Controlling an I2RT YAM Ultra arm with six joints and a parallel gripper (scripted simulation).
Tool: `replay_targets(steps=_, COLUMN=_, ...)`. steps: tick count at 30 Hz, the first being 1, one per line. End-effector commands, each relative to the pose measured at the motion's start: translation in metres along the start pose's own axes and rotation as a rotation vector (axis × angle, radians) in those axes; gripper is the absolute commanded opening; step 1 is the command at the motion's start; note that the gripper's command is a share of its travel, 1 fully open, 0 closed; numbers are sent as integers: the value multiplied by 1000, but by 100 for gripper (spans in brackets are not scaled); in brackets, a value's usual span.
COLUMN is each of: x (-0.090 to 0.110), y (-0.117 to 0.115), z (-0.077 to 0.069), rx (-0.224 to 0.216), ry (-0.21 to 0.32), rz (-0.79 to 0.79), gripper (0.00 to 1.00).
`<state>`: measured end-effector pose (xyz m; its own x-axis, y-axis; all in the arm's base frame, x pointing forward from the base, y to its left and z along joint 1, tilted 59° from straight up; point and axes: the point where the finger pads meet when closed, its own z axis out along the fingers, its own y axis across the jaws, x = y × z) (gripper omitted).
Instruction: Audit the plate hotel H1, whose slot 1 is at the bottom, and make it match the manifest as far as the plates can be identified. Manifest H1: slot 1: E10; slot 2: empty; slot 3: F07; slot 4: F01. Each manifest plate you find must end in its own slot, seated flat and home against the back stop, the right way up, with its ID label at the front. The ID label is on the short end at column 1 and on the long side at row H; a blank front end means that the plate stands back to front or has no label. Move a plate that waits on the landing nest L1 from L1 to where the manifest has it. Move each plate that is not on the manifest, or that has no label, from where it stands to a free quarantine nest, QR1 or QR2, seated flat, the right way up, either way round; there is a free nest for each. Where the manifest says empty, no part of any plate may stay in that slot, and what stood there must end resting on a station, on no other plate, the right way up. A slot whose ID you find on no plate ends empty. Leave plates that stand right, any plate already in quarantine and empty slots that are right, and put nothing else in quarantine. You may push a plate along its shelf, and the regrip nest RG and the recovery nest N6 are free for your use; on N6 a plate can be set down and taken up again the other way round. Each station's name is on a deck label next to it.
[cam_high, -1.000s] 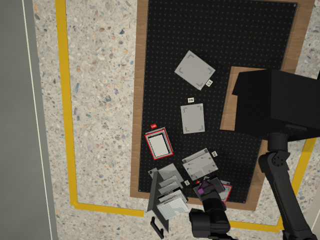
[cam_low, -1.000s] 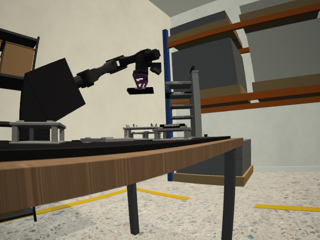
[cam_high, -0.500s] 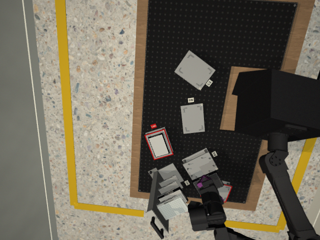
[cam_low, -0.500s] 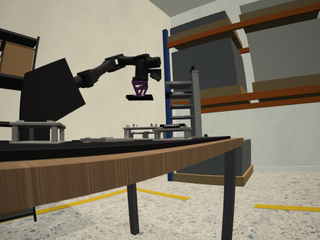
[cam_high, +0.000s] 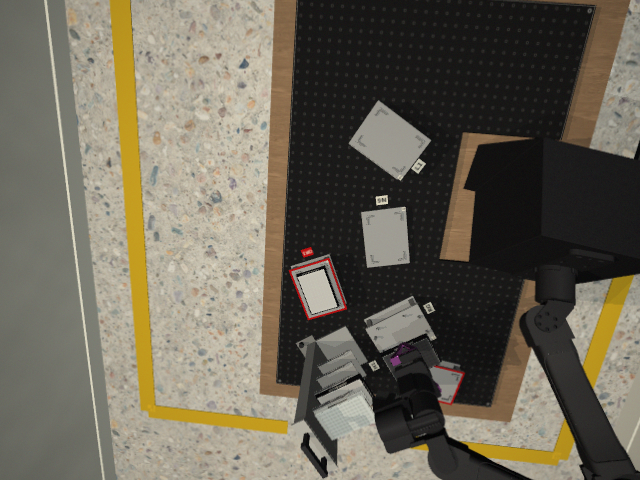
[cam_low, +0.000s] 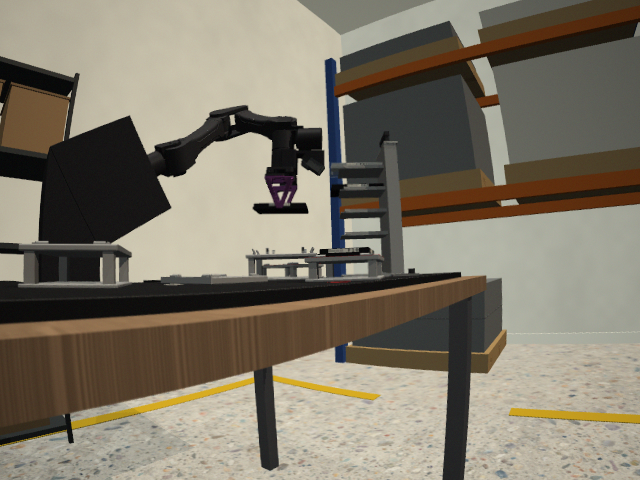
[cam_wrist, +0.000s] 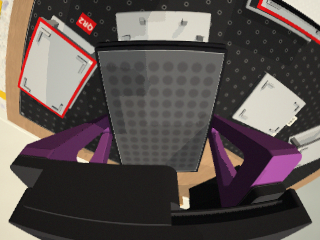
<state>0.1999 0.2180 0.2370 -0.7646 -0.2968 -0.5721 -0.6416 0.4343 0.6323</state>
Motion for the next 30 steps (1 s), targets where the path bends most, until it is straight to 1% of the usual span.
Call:
replay_targets(steps=1, x=-11, y=-4, z=4, rx=20, ry=-40, rz=-7, gripper=86)
replay_targets(steps=7, x=-13, y=-4, z=20, rx=19, ry=-40, rz=-7, gripper=86)
replay_targets(steps=9, x=-13, y=-4, z=20, rx=19, ry=-40, rz=-7, gripper=86)
replay_targets(steps=15, x=-13, y=-4, z=35, rx=19, ry=-40, rz=-7, gripper=86)
replay_targets(steps=30, x=-12, y=-3, z=35, rx=19, ry=-40, rz=-7, gripper=86)
